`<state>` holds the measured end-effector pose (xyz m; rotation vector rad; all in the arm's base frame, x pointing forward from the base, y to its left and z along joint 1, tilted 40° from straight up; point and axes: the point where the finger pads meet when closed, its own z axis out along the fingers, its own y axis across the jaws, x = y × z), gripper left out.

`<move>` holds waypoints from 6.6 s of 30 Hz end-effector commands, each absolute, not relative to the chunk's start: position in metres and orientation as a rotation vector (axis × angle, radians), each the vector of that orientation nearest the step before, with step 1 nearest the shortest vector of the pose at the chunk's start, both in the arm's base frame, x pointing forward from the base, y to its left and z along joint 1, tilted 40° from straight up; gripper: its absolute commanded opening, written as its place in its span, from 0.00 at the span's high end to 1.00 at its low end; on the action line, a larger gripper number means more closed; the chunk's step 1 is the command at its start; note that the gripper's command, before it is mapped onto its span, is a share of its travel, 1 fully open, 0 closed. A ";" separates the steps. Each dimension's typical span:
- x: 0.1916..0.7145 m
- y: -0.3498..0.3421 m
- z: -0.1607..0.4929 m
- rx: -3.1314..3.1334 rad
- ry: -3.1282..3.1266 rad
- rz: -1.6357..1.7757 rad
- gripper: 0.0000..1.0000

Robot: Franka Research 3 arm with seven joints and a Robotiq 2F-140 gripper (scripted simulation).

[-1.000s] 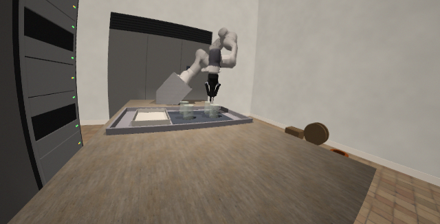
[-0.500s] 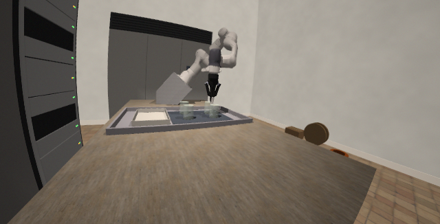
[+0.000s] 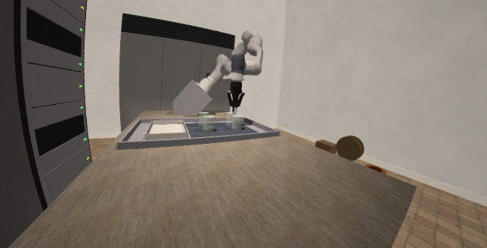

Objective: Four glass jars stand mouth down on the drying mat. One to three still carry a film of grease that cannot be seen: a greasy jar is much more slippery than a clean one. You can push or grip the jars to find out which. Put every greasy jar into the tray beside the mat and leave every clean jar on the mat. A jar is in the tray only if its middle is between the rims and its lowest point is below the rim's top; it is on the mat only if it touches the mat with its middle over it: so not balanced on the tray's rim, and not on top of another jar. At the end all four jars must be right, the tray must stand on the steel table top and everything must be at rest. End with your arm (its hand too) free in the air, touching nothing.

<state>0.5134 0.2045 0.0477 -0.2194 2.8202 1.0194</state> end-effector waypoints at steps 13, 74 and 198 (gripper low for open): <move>0.516 0.204 0.048 -0.210 2.824 1.018 1.00; 0.522 0.202 0.051 -0.210 2.824 1.018 1.00; 0.504 0.203 0.046 -0.210 2.824 1.018 1.00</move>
